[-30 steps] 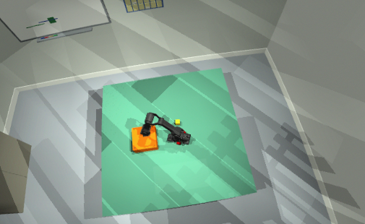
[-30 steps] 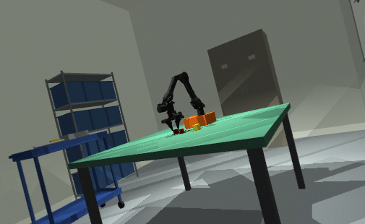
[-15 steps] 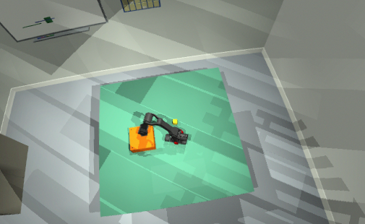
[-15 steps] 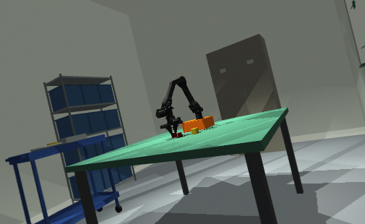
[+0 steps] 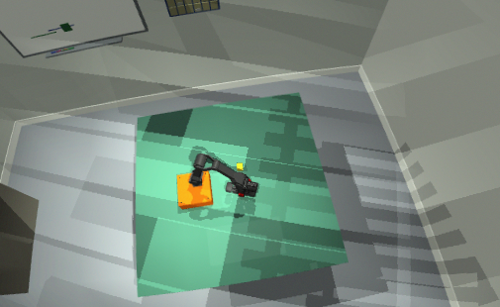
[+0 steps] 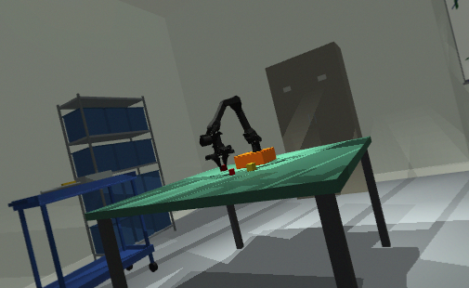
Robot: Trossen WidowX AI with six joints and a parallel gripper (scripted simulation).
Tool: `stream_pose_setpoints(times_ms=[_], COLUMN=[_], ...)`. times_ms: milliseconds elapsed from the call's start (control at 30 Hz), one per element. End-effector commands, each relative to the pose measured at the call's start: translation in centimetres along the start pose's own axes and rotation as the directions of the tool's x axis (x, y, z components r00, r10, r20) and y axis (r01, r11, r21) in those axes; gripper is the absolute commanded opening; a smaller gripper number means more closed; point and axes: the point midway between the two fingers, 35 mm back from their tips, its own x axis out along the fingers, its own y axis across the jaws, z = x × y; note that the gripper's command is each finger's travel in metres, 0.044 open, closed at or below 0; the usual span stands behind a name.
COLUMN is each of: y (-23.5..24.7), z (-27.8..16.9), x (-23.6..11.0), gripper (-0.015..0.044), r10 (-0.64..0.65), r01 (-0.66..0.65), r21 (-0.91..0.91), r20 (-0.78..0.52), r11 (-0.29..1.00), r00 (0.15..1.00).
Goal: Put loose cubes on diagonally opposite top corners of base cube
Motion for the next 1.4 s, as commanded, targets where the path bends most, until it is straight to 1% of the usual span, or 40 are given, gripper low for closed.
stream_pose_setpoints(times_ms=[0,667,833,1100,1367], y=[-0.4,0.1,0.2,0.0,-0.1], z=[-0.1,0.0,0.0,1.7,3.6], x=[-1.5,-7.9,-8.4,-8.0,-7.6], gripper=[0.0105,0.0105,0.0105,0.0105,0.0105], r10=[-0.011,-0.011,-0.011,-0.011,-0.011], r01=[0.011,0.011,0.011,0.011,0.011], r21=[-0.002,-0.002,0.002,0.195,0.397], r20=[-0.005,-0.005,-0.005,-0.004,-0.003], r11=[1.0,1.0,1.0,0.981,0.918], r00=[1.0,1.0,1.0,1.0,1.0])
